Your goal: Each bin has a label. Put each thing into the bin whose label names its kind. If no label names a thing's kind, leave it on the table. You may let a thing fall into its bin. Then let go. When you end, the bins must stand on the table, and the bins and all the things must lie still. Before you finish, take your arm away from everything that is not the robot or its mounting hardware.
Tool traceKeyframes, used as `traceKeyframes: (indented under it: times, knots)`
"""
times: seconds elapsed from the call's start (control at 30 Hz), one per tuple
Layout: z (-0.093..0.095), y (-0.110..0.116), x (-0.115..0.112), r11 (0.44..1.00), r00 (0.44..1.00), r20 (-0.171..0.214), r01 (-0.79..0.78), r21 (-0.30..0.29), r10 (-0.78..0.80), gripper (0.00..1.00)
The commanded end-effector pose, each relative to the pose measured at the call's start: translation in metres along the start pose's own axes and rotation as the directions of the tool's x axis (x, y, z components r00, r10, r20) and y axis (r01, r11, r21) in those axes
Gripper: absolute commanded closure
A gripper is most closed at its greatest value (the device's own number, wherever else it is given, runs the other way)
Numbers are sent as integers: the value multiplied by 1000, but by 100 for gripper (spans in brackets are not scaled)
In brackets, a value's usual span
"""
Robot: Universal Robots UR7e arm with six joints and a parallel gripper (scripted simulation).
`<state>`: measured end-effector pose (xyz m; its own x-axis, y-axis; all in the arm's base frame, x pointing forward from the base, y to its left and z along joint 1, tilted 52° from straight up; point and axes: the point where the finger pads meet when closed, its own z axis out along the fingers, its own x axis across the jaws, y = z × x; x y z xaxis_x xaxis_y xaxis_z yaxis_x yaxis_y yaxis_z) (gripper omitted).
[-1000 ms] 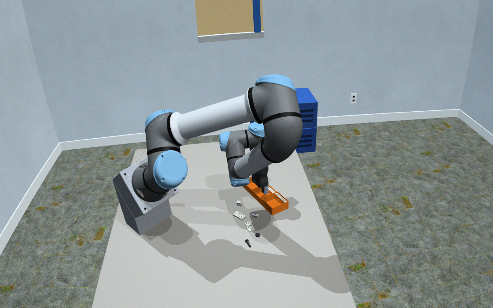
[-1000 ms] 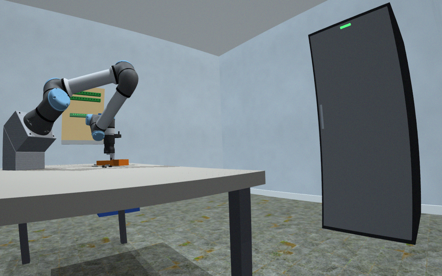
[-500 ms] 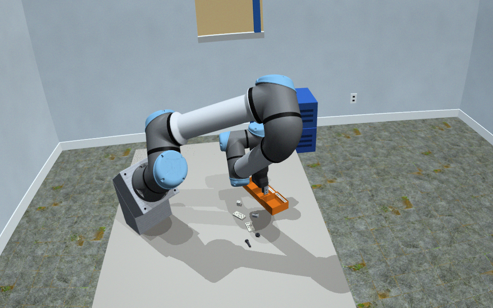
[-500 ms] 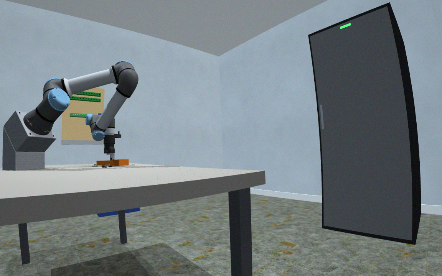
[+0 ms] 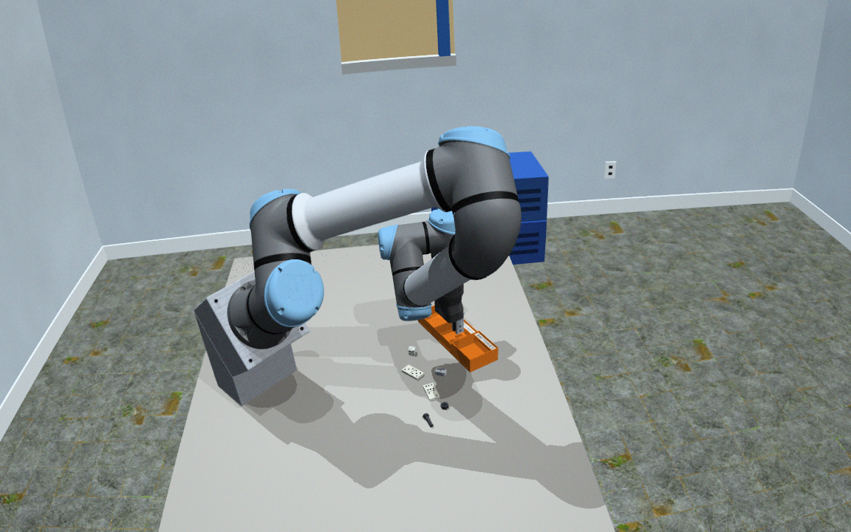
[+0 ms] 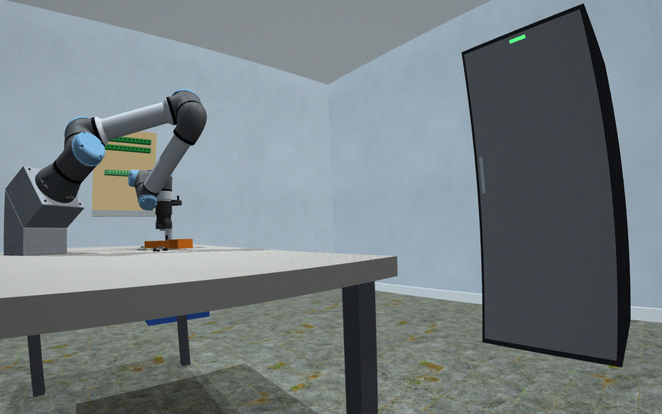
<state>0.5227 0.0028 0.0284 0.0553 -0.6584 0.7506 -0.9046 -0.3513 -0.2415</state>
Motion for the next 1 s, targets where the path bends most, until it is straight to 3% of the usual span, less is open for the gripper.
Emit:
traceKeyframes:
  times: [0.0, 0.5, 0.7, 0.97]
  knots:
    - [-9, 1, 0, 1000, 1000, 0, 2, 0, -2, 69]
    - [-26, 1, 0, 1000, 1000, 0, 2, 0, -2, 69]
    - [-48, 1, 0, 1000, 1000, 0, 2, 0, -2, 69]
    - [-48, 0, 1, 1000, 1000, -1, -1, 1, 1, 69]
